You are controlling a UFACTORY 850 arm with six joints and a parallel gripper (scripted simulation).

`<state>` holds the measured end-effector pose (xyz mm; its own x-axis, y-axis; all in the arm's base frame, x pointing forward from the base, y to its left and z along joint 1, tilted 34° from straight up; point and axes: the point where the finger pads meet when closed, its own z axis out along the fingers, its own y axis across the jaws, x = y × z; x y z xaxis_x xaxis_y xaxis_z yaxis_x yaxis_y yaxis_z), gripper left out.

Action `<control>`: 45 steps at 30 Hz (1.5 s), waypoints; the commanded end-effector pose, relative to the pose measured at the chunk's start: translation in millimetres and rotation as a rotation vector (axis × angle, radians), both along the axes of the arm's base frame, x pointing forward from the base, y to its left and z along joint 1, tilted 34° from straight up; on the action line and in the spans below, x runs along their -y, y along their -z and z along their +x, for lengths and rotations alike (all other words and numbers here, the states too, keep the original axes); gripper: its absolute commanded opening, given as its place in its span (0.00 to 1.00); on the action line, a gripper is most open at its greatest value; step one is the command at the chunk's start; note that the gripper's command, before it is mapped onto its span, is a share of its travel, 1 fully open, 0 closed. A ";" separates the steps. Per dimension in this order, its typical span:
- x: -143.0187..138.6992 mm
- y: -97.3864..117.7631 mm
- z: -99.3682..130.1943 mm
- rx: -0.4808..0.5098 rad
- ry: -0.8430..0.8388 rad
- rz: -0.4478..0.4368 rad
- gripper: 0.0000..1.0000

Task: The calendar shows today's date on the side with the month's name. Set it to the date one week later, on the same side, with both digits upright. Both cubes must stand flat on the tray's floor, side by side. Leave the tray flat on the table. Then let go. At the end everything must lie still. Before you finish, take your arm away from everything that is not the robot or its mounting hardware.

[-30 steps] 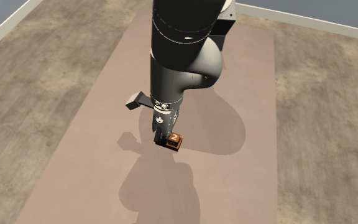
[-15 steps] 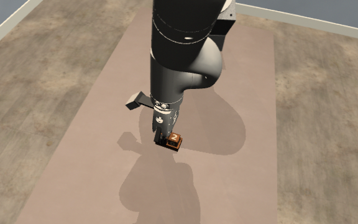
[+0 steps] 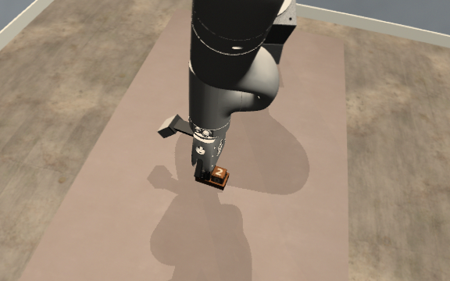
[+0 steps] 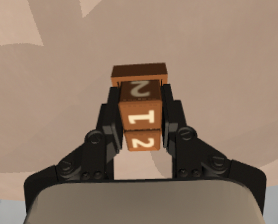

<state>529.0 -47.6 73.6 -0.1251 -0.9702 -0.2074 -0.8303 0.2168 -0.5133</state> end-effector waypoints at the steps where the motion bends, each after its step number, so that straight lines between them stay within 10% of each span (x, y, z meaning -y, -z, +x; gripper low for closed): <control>1: 0.1 -0.4 0.2 0.001 0.000 0.000 0.27; 33: 0.3 -1.8 -0.8 0.001 0.000 0.000 0.27; 45: 6.6 -50.6 -32.6 0.001 0.000 0.000 0.27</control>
<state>511.6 -51.2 99.8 -0.1257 -0.9704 -0.2063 -0.8300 0.2167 -0.5139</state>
